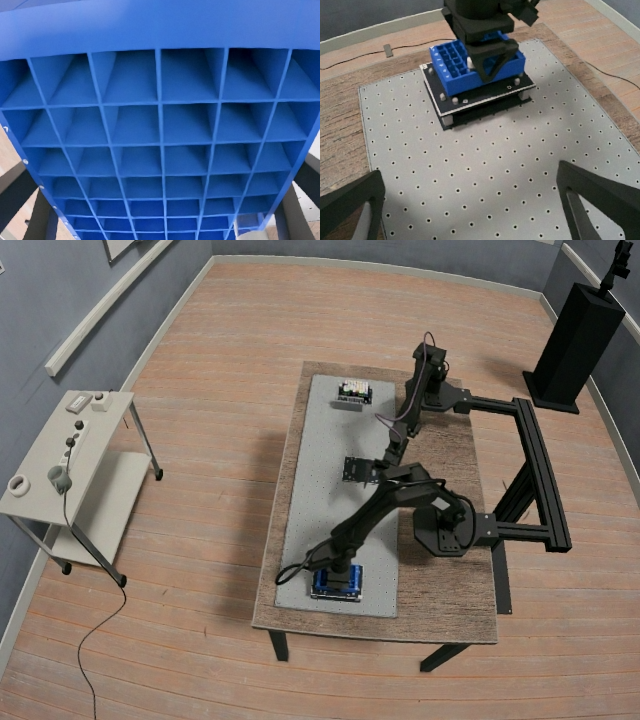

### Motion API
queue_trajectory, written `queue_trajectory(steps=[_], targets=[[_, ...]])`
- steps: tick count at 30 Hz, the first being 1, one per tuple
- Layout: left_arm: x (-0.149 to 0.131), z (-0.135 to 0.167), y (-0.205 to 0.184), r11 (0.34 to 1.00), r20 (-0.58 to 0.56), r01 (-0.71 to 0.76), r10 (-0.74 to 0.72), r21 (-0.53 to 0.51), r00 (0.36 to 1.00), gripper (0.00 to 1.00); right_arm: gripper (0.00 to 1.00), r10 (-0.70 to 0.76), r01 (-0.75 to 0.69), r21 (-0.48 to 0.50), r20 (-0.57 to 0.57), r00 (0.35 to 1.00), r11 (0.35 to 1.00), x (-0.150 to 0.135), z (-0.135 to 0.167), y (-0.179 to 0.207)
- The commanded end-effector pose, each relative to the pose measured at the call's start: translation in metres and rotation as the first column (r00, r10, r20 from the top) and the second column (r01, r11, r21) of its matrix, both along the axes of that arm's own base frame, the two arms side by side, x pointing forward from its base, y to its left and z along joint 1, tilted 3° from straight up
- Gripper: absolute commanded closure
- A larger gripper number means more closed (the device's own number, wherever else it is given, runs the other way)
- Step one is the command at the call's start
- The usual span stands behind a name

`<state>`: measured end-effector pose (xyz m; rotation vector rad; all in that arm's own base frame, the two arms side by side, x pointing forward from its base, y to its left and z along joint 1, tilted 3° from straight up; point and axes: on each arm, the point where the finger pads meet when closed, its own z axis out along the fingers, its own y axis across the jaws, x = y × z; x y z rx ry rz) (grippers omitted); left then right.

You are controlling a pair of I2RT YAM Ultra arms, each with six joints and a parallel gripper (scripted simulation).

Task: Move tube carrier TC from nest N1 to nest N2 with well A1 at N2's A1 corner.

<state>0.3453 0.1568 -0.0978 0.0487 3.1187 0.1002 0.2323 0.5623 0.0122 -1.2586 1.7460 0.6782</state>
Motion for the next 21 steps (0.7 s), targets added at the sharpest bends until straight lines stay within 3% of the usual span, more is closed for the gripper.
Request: queue_trajectory(steps=[1, 13, 21], targets=[[0.006, -0.005, -0.006, 1.0, 0.014, 0.023, -0.023, -0.003, 1.0, 0.16, 0.0, 0.008, -0.009, 0.041, 0.018, 1.0, 0.999, 0.0, 0.024, 0.009], [0.003, -0.027, -0.003, 1.0, -0.003, 0.01, -0.01, -0.009, 1.0, 0.16, 0.0, 0.008, -0.009, 0.041, 0.018, 1.0, 0.999, 0.0, 0.024, 0.009], [0.003, -0.008, -0.001, 1.0, -0.014, 0.015, -0.015, -0.014, 1.0, 0.16, 0.0, 0.008, -0.009, 0.041, 0.018, 1.0, 0.999, 0.0, 0.024, 0.009]])
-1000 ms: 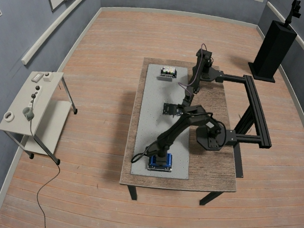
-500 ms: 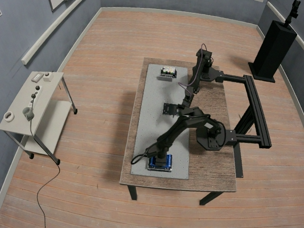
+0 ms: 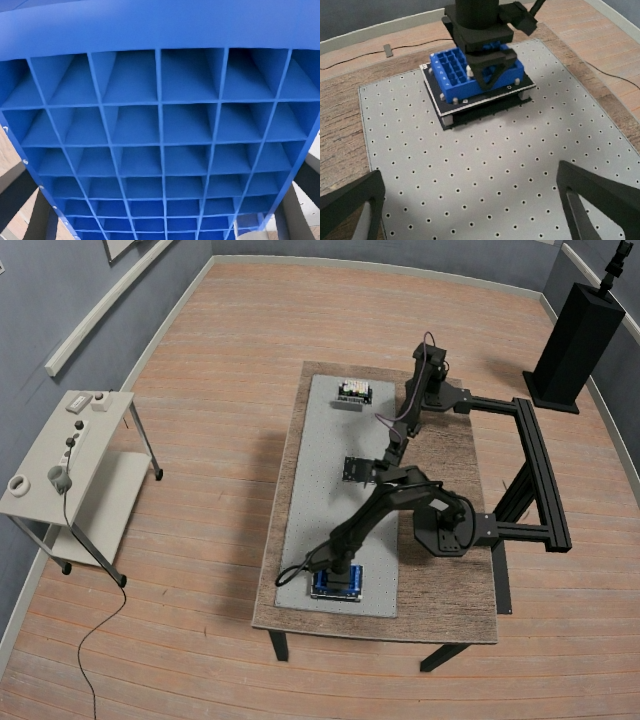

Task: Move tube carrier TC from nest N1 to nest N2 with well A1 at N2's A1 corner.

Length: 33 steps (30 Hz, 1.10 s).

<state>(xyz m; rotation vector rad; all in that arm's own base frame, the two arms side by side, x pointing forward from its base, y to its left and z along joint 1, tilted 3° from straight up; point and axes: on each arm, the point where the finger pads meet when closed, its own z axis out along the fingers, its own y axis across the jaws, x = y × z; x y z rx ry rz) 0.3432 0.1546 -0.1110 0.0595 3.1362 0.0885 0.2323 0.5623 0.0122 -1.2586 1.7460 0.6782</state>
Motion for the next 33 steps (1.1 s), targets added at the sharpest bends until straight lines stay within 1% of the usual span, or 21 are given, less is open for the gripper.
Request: queue_trajectory(steps=[1, 2, 3, 7, 16, 25, 27, 29, 33], targets=[[0.005, 0.005, 0.001, 1.0, 0.003, 0.009, -0.009, -0.007, 1.0, 0.16, 0.0, 0.008, -0.009, 0.041, 0.018, 1.0, 0.999, 0.0, 0.024, 0.009], [0.005, 0.005, 0.001, 1.0, 0.003, 0.009, -0.009, -0.007, 1.0, 0.05, 0.0, 0.008, -0.009, 0.041, 0.018, 1.0, 0.999, 0.0, 0.024, 0.009], [0.005, 0.005, 0.001, 1.0, 0.003, 0.007, -0.007, -0.007, 1.0, 0.0, 0.0, 0.008, -0.009, 0.041, 0.018, 1.0, 0.999, 0.0, 0.024, 0.009], [0.013, 0.014, -0.001, 1.0, 0.027, 0.004, -0.004, 0.003, 1.0, 0.0, 0.0, 0.008, -0.009, 0.041, 0.018, 1.0, 0.999, 0.0, 0.024, 0.009], [0.024, 0.025, -0.002, 1.0, 0.061, 0.006, -0.007, 0.016, 0.998, 0.0, 0.0, 0.008, -0.009, 0.041, 0.018, 1.0, 0.999, 0.0, 0.024, 0.009], [0.021, 0.042, 0.001, 1.0, 0.052, 0.01, -0.012, 0.021, 0.999, 0.0, 0.0, 0.008, -0.009, 0.041, 0.018, 1.0, 0.999, 0.0, 0.024, 0.009], [0.02, 0.05, 0.002, 1.0, 0.05, 0.013, -0.014, 0.026, 0.999, 0.0, 0.0, 0.008, -0.009, 0.041, 0.018, 1.0, 0.999, 0.0, 0.024, 0.009], [0.02, 0.05, 0.002, 1.0, 0.05, 0.013, -0.014, 0.026, 0.999, 0.0, 0.0, 0.008, -0.009, 0.041, 0.018, 1.0, 0.999, 0.0, 0.024, 0.009], [0.02, 0.078, -0.002, 1.0, 0.05, 0.01, -0.011, 0.026, 0.999, 0.0, 0.0, 0.008, -0.009, 0.041, 0.018, 1.0, 0.999, 0.0, 0.024, 0.009]])
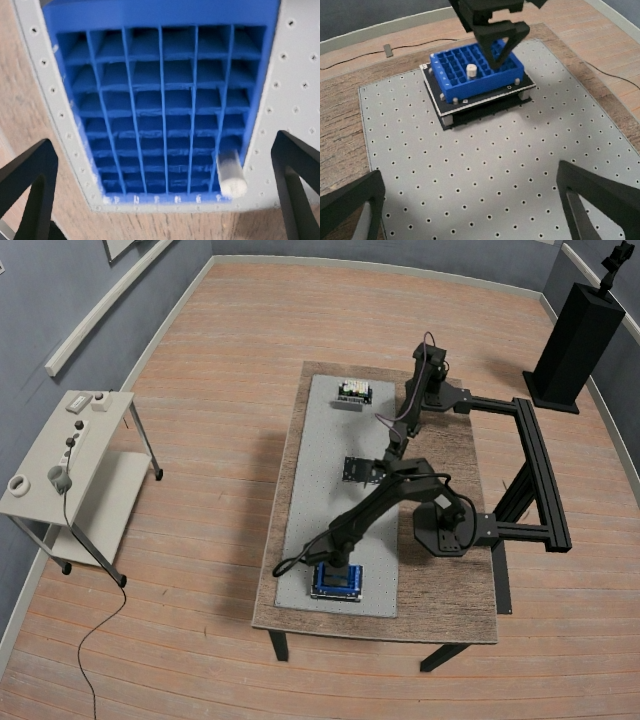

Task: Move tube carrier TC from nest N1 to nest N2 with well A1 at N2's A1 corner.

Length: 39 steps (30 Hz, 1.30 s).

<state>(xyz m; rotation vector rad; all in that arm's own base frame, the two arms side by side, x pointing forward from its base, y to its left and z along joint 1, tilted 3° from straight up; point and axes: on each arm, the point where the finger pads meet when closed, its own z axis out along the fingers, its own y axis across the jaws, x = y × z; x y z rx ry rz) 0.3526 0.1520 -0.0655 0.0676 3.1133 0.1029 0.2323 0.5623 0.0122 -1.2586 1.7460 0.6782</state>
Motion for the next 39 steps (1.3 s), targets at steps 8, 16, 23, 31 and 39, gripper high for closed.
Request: queue_trajectory(steps=[8, 16, 23, 31, 39], targets=[[-0.007, 0.017, 0.0, 1.0, -0.021, -0.004, 0.003, -0.018, 1.0, 0.0, 0.0, 0.008, -0.009, 0.041, 0.018, 1.0, 0.999, 0.0, 0.024, 0.009], [0.01, 0.023, 0.008, 0.998, 0.092, -0.068, 0.066, 0.019, 0.994, 0.0, 0.0, 0.008, -0.009, 0.041, 0.018, 1.0, 0.999, 0.0, 0.024, 0.009], [0.021, 0.044, 0.01, 0.972, 0.356, -0.229, 0.198, 0.047, 0.913, 0.0, 0.0, 0.008, -0.009, 0.041, 0.018, 1.0, 0.999, 0.0, 0.024, 0.009], [0.014, 0.062, 0.008, 0.943, 0.514, -0.331, 0.274, 0.021, 0.813, 0.0, 0.0, 0.008, -0.009, 0.041, 0.018, 1.0, 0.999, 0.0, 0.024, 0.009], [-0.007, 0.081, -0.004, 0.909, 0.665, -0.414, 0.344, -0.058, 0.663, 0.0, 0.0, 0.008, -0.009, 0.041, 0.018, 1.0, 0.999, 0.0, 0.024, 0.009]])
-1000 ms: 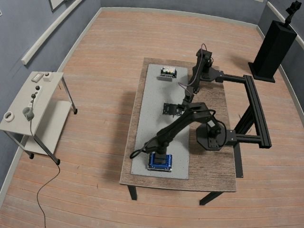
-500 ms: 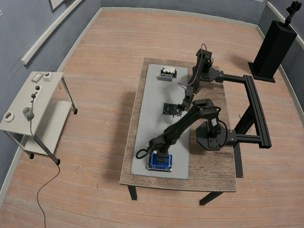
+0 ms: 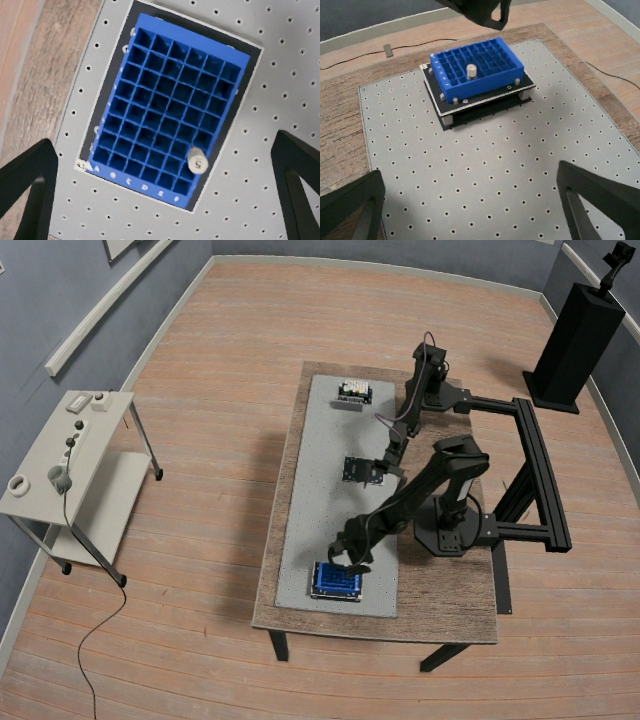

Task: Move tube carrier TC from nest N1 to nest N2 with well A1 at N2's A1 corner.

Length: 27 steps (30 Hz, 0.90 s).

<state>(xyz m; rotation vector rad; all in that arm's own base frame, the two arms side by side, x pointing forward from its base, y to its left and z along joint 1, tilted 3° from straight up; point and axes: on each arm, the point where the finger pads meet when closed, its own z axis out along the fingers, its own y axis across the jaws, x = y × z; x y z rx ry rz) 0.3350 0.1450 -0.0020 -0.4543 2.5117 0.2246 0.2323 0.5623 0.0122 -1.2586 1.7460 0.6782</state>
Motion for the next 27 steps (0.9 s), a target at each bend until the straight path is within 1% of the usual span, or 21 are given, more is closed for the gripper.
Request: queue_trajectory(steps=[1, 5, 8, 10, 27], targets=[[0.008, 0.018, 0.002, 0.998, 0.166, -0.063, 0.059, 0.017, 0.984, 0.0, 0.0, 0.008, -0.009, 0.041, 0.018, 1.0, 0.999, 0.0, 0.024, 0.009], [-0.002, 0.019, -0.002, 0.997, 0.188, -0.075, 0.072, 0.011, 0.98, 0.0, 0.0, 0.008, -0.009, 0.041, 0.018, 1.0, 0.999, 0.0, 0.024, 0.009], [-0.003, 0.018, -0.003, 0.997, 0.186, -0.075, 0.072, 0.01, 0.98, 0.0, 0.0, 0.008, -0.009, 0.041, 0.018, 1.0, 0.999, 0.0, 0.024, 0.009], [-0.008, 0.014, -0.005, 0.998, 0.162, -0.067, 0.064, 0.01, 0.985, 0.0, 0.0, 0.008, -0.009, 0.041, 0.018, 1.0, 0.999, 0.0, 0.024, 0.009], [-0.005, 0.014, -0.003, 0.998, 0.166, -0.067, 0.065, 0.005, 0.984, 0.0, 0.0, 0.008, -0.009, 0.041, 0.018, 1.0, 0.999, 0.0, 0.024, 0.009]])
